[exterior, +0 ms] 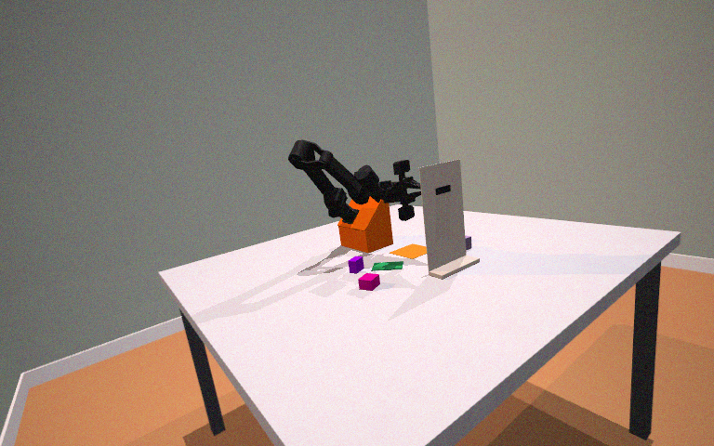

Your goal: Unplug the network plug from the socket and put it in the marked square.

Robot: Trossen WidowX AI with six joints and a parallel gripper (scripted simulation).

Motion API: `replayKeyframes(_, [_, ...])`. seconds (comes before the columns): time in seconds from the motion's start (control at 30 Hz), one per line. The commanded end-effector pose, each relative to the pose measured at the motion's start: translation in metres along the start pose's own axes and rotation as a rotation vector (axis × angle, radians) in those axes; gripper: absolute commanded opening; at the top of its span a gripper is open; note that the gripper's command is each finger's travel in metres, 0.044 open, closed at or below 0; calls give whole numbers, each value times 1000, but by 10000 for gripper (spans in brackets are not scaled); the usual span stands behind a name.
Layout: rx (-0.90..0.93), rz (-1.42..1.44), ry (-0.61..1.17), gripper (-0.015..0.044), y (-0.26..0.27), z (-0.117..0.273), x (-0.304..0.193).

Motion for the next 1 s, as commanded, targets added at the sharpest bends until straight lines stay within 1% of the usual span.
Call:
replayKeyframes(0.0, [-5, -2, 2, 0, -1, 5, -1])
replayKeyframes(0.97, [-6, -3, 3, 0, -1, 22, -4])
Point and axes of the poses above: the point midway between the two fingers, 35 mm back from their tips, its own z axis back along the fingers, its own y axis across the jaws, x = y × z, the point moved 9 cm from there along z, back along the fingers, and after that the axes turned 2 degrees about -z, right-handed, at the moved point
